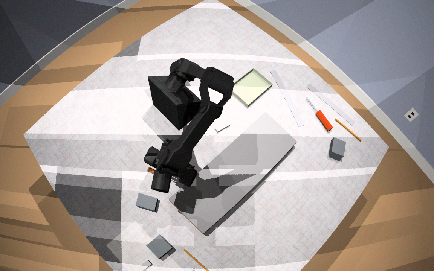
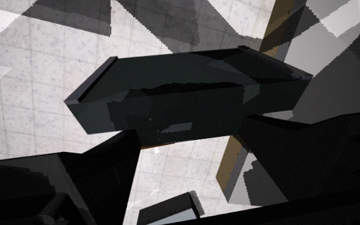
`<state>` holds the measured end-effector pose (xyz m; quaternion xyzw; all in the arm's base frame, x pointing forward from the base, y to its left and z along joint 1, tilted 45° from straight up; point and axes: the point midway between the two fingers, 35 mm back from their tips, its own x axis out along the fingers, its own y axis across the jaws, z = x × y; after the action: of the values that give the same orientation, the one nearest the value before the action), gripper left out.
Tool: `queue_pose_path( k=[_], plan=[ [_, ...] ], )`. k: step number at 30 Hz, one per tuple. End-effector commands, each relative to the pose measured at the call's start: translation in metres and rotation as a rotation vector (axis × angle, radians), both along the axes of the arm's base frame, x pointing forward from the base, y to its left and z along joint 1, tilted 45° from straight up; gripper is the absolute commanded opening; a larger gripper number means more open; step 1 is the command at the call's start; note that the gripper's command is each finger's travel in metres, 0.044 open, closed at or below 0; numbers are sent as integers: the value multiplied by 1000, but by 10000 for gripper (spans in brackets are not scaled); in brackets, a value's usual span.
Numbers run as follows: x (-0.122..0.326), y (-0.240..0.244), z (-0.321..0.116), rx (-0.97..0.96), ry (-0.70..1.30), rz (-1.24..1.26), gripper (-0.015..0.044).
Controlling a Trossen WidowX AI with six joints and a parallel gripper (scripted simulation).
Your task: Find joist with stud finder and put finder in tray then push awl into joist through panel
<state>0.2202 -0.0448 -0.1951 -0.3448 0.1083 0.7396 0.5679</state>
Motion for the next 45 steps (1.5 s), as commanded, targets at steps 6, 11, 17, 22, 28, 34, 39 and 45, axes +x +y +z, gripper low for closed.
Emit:
queue_pose_path(
  k=[6,11,17,22,28,34,39,45],
  plan=[
    [6,-22,20,-12,-18,2,0],
    [6,-31,29,-12,-18,3,0],
    [6,-32,31,-12,-18,3,0],
    [6,-32,31,-21,-20,1,0],
    [5,-31,30,-43,-25,-5,0],
    [4,-30,30,-65,-31,-11,0],
    [4,-29,30,-83,-37,-16,0],
    [3,-28,30,-105,-43,-22,0]
  ],
)
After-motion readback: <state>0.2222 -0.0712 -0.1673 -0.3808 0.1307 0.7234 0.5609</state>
